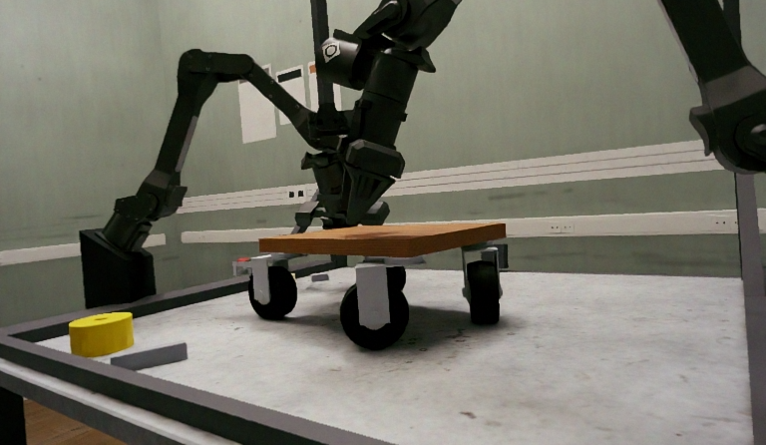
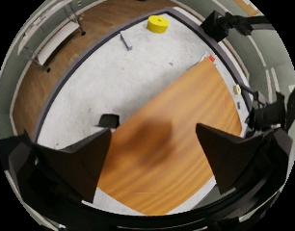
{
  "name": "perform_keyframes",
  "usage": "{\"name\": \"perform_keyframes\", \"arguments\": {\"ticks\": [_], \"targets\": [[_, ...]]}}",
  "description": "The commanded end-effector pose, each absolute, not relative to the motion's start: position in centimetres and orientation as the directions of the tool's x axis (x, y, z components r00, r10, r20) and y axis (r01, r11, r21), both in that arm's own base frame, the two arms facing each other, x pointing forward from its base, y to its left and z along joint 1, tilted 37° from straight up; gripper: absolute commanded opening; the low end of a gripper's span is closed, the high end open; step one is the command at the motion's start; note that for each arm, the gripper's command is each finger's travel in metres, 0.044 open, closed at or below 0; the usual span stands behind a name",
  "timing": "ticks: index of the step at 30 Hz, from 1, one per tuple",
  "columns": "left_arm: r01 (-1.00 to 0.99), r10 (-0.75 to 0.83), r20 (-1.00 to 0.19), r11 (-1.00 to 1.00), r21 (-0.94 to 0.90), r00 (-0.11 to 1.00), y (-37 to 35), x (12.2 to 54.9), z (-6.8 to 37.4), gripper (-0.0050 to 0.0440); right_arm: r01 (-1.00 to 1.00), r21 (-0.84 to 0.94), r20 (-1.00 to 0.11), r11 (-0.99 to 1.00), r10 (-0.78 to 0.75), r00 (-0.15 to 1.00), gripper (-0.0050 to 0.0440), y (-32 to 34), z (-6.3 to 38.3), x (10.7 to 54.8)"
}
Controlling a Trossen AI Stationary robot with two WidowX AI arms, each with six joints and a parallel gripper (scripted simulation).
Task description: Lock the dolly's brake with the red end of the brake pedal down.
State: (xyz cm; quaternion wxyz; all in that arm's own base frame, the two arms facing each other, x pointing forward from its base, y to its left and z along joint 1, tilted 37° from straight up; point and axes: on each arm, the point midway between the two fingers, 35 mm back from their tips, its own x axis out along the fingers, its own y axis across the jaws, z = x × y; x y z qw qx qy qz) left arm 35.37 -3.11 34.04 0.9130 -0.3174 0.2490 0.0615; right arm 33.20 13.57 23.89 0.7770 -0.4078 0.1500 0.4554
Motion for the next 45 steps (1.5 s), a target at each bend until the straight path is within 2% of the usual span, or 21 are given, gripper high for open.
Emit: {"name": "perform_keyframes", "arguments": {"ticks": [1,7,12,14,15,19,24,26,28,29,34,37,45], "targets": [[-0.149,-0.062,-0.407,0.872,-0.467,0.911,-4.7,34.7,35.5,0.0440,-0.805,-0.517,-0.583,0.291,0.569,0.580,-0.0013,13.3,24.8,34.3],[-0.020,-0.126,-0.357,0.925,-0.379,0.926,-8.4,34.2,35.7,0.0440,-0.783,-0.515,-0.580,0.349,0.531,0.618,-0.0050,12.1,24.4,34.8],[0.101,-0.216,-0.341,0.941,-0.324,0.915,-12.9,33.3,34.5,0.0440,-0.760,-0.504,-0.559,0.411,0.515,0.650,-0.0050,11.9,25.4,34.5],[0.209,-0.315,-0.338,0.926,-0.313,0.887,-15.3,31.5,34.6,0.0440,-0.805,-0.485,-0.594,0.341,0.548,0.589,-0.0050,13.7,23.5,34.1],[0.236,-0.332,-0.341,0.927,-0.293,0.880,-16.6,31.3,33.9,0.0440,-0.789,-0.490,-0.574,0.371,0.544,0.612,-0.0050,13.8,24.7,34.0],[0.249,-0.333,-0.329,0.929,-0.273,0.883,-17.3,30.5,33.1,0.0440,-0.783,-0.438,-0.593,0.441,0.513,0.620,-0.0050,12.2,24.2,33.8],[0.462,-0.496,-0.288,0.868,-0.182,0.819,-24.1,28.2,32.1,0.0440,-0.758,-0.464,-0.498,0.458,0.573,0.651,-0.0050,16.3,28.7,32.4],[0.447,-0.478,-0.342,0.878,-0.171,0.809,-24.6,27.5,30.1,0.0440,-0.755,-0.393,-0.542,0.525,0.530,0.651,-0.0050,15.1,27.0,33.5],[0.477,-0.510,-0.360,0.860,-0.184,0.781,-24.8,26.1,29.4,0.0440,-0.801,-0.311,-0.560,0.512,0.582,0.589,-0.0050,16.7,26.2,31.6],[0.501,-0.523,-0.367,0.850,-0.162,0.769,-25.7,25.5,28.7,0.0440,-0.794,-0.299,-0.550,0.530,0.584,0.597,-0.0050,17.0,26.8,31.5],[0.600,-0.591,-0.372,0.793,-0.106,0.716,-28.6,22.2,26.6,0.0440,-0.779,-0.216,-0.529,0.589,0.600,0.600,-0.0050,18.0,28.2,30.5],[0.613,-0.601,-0.367,0.784,-0.098,0.710,-28.9,21.6,26.4,0.0440,-0.774,-0.195,-0.527,0.603,0.601,0.601,-0.0050,18.0,28.4,30.3],[0.634,-0.604,-0.348,0.772,-0.034,0.717,-29.1,19.6,23.7,0.0440,-0.663,0.040,-0.540,0.748,0.574,0.615,-0.0050,15.6,28.1,29.7]]}}
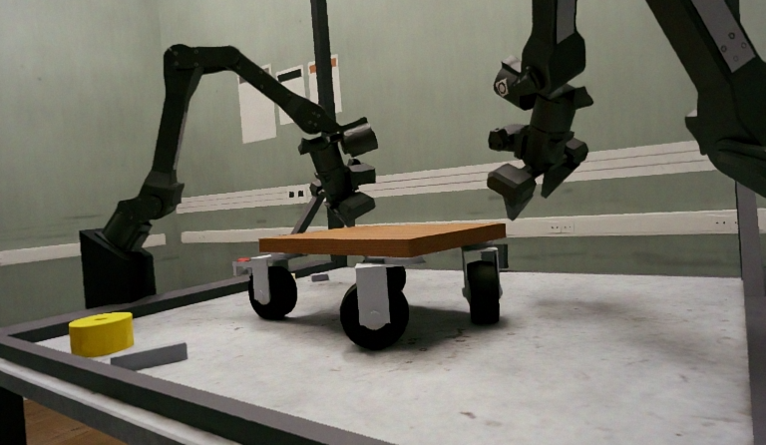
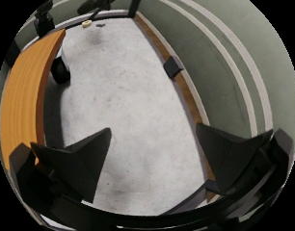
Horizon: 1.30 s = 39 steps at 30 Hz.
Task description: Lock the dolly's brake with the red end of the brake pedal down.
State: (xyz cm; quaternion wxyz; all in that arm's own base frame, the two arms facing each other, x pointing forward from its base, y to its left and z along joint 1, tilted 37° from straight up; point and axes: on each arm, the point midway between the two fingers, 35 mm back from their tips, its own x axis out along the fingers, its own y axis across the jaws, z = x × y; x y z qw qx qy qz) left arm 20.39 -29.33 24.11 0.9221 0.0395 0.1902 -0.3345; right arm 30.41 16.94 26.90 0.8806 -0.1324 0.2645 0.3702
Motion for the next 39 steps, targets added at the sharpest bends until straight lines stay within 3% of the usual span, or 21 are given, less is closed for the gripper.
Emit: {"name": "perform_keyframes", "arguments": {"ticks": [1,11,22,26,39], "targets": [[0.633,-0.601,-0.345,0.774,-0.027,0.721,-29.0,19.4,23.3,0.0440,-0.643,0.068,-0.541,0.763,0.569,0.619,-0.0050,15.2,28.1,29.7],[0.540,-0.506,-0.336,0.842,0.010,0.795,-25.9,20.3,20.9,0.0440,-0.416,0.262,-0.602,0.871,0.485,0.635,-0.0050,9.7,26.0,29.7],[0.332,-0.323,-0.285,0.943,-0.018,0.902,-20.2,20.7,18.6,0.0440,0.046,0.438,-0.710,0.898,0.314,0.631,-0.0050,-0.8,21.8,26.1],[0.272,-0.252,-0.288,0.962,0.032,0.924,-18.6,21.4,18.3,0.0440,0.031,0.410,-0.684,0.912,0.285,0.671,-0.0050,-1.7,23.6,25.6],[0.098,-0.132,-0.215,0.982,-0.161,0.968,-15.3,22.0,19.7,0.0440,0.025,0.322,-0.733,0.946,0.232,0.640,-0.0050,-4.4,22.6,23.6]]}}
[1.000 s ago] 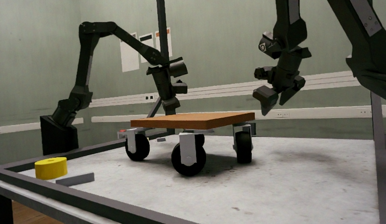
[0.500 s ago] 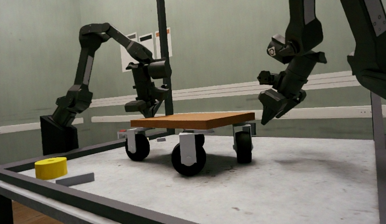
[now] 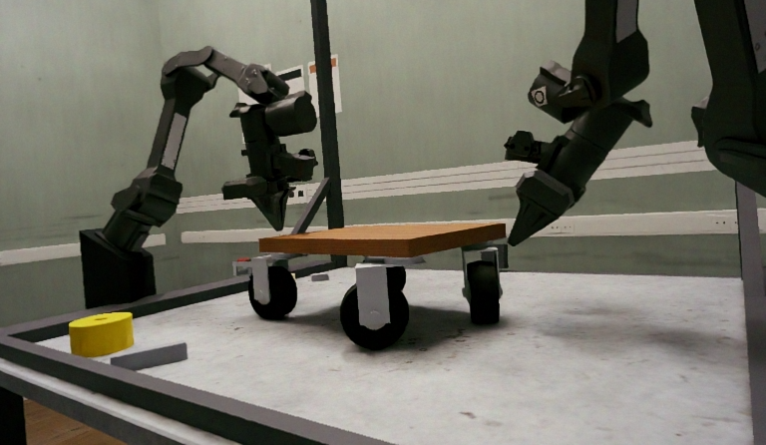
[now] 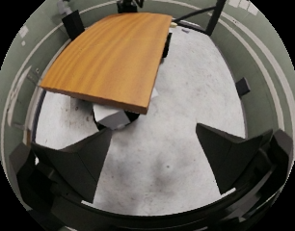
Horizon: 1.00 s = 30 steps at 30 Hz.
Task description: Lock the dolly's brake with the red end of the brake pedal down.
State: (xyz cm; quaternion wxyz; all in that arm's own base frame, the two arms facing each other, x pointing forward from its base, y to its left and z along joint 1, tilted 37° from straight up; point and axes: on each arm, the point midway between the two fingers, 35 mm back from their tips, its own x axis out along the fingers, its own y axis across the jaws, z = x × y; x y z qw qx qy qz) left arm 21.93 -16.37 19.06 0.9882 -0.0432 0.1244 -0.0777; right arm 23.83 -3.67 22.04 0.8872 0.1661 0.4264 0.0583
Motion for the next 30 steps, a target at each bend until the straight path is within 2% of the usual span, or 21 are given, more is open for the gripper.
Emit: {"name": "perform_keyframes", "arguments": {"ticks": [1,6,8,10,18,30], "targets": [[0.082,-0.119,-0.208,0.980,-0.180,0.971,-15.0,22.1,19.9,0.0440,0.024,0.314,-0.735,0.949,0.227,0.639,-0.0050,-4.7,22.5,23.5],[0.030,-0.078,-0.191,0.970,-0.242,0.978,-13.8,22.2,20.1,0.0440,0.045,0.302,-0.759,0.952,0.212,0.615,-0.0050,-5.7,21.3,22.8],[0.002,-0.058,-0.215,0.968,-0.252,0.975,-13.1,22.0,18.3,0.0440,0.119,0.317,-0.791,0.941,0.193,0.580,-0.0050,-6.5,19.9,22.1],[-0.046,-0.005,-0.223,0.974,-0.222,0.975,-12.0,21.8,17.0,0.0440,0.145,0.308,-0.781,0.940,0.163,0.603,-0.0050,-7.9,20.4,22.0],[0.022,-0.042,-0.158,0.992,-0.127,0.986,-12.3,19.8,15.9,0.0440,0.297,0.350,-0.792,0.888,0.111,0.601,-0.0050,-9.3,20.1,21.0],[0.036,-0.052,-0.143,0.993,-0.110,0.988,-12.4,19.4,15.7,0.0440,0.333,0.360,-0.793,0.872,0.098,0.601,-0.0050,-9.7,20.0,20.8]]}}
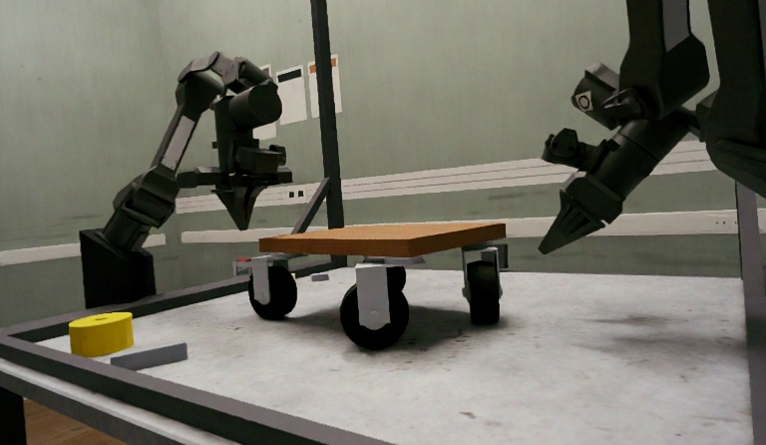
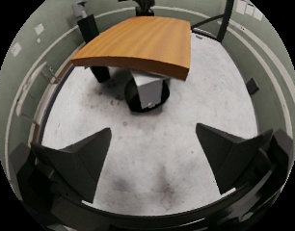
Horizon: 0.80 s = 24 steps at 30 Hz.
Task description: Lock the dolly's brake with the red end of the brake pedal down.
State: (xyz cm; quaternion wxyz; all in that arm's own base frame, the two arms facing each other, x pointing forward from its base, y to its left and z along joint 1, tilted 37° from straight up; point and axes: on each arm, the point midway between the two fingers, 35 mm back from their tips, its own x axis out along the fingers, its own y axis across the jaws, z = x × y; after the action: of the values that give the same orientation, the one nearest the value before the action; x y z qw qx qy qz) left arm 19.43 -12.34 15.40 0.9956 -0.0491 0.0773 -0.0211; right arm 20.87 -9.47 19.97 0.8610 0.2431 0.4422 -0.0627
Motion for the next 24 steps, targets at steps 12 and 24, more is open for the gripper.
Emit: {"name": "perform_keyframes", "arguments": {"ticks": [12,24], "targets": [[0.036,-0.052,-0.143,0.993,-0.110,0.988,-12.4,19.4,15.7,0.0440,0.331,0.361,-0.795,0.872,0.103,0.598,-0.0050,-9.6,19.9,20.9],[0.036,-0.052,-0.143,0.993,-0.110,0.988,-12.4,19.4,15.7,0.0440,0.332,0.363,-0.798,0.870,0.107,0.593,-0.0050,-9.5,18.5,21.8]]}}
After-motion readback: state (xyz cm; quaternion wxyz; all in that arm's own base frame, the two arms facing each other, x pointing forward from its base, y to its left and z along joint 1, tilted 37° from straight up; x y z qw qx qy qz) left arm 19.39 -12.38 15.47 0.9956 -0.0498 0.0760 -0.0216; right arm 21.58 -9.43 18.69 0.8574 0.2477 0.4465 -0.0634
